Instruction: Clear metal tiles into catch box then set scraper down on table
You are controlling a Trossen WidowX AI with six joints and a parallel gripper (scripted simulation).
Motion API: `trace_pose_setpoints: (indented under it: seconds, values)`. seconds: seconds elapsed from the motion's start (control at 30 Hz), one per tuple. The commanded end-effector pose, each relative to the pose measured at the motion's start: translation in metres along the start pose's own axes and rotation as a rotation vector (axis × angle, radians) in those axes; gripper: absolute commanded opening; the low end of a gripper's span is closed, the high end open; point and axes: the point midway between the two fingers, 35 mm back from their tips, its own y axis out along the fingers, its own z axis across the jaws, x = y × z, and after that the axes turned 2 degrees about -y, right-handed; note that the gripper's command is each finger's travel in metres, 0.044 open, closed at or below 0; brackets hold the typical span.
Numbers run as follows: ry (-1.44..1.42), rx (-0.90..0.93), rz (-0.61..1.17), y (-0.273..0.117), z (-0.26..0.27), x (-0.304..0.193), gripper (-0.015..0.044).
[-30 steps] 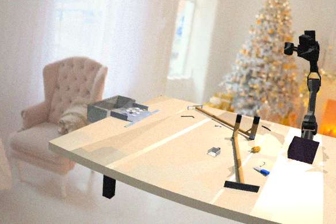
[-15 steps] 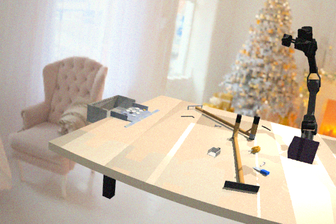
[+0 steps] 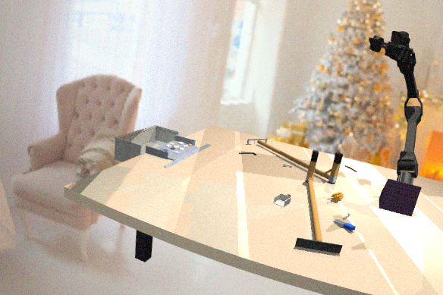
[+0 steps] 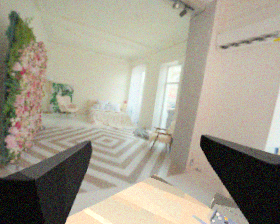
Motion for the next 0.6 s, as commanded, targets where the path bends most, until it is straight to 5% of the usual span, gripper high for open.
trace_pose_setpoints:
  seconds: [0.0, 0.57]
  values:
    - [-0.015, -0.028, -0.044, -0.009, -0.014, 0.010, 0.0440]
    - [-0.114, -0.176, -0.197, -0.043, -0.072, 0.043, 0.0440]
